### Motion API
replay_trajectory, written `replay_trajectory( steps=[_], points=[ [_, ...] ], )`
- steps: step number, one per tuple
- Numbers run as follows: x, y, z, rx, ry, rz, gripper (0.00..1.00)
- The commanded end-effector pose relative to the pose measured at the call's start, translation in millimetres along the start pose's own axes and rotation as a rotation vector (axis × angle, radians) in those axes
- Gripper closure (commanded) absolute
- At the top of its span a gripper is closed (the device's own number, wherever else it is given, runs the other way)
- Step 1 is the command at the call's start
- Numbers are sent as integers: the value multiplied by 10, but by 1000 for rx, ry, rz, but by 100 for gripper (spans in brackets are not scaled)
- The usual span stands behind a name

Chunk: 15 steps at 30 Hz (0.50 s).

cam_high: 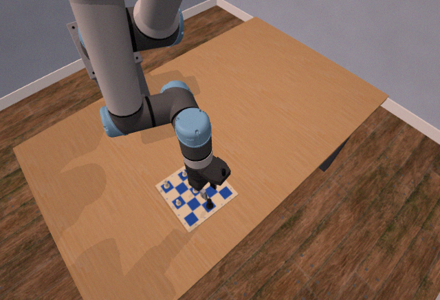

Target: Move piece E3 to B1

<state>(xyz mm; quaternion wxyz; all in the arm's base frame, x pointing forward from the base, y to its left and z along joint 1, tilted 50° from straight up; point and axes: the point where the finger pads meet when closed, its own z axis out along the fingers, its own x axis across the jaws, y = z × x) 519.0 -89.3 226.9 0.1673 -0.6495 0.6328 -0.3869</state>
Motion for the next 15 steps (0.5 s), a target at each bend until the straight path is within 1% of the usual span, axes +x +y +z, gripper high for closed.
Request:
replay_trajectory(
  steps=[1, 15],
  points=[
    [3, 11, 27, -2, 1, 1, 21],
    [6, -7, 154, 1, 1, 0, 21]
  ],
)
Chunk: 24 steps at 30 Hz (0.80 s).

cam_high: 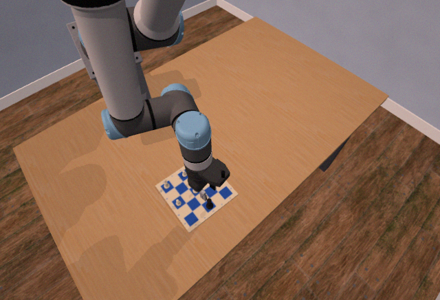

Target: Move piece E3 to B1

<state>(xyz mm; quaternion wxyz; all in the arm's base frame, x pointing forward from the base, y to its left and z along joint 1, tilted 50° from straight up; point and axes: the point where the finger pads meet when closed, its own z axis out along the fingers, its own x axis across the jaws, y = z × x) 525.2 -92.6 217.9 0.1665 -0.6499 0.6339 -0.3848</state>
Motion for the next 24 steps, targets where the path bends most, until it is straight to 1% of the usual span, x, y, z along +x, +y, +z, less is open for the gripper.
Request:
replay_trajectory(
  steps=[1, 11, 13, 24],
  points=[
    [8, -33, 57, 6, 2, -1, 21],
    [12, -32, 217, 6, 2, -1, 21],
    [12, -32, 217, 6, 2, -1, 21],
    [18, -31, 356, 6, 3, -1, 21]
  ],
)
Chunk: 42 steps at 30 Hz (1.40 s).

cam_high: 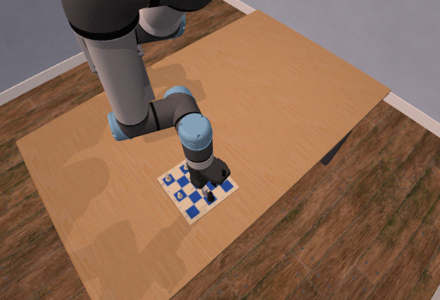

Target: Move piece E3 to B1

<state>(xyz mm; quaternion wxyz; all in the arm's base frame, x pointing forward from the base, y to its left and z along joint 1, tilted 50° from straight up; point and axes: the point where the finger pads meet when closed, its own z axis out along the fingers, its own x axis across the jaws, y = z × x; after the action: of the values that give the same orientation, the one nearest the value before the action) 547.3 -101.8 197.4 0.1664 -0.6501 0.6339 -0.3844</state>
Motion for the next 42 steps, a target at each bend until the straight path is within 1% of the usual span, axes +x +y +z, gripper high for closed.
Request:
replay_trajectory(
  steps=[1, 13, 42],
  points=[
    [11, -34, 49, 6, 3, -1, 21],
    [13, -32, 88, 6, 3, -1, 21],
    [13, -31, 83, 6, 3, -1, 21]
  ],
)
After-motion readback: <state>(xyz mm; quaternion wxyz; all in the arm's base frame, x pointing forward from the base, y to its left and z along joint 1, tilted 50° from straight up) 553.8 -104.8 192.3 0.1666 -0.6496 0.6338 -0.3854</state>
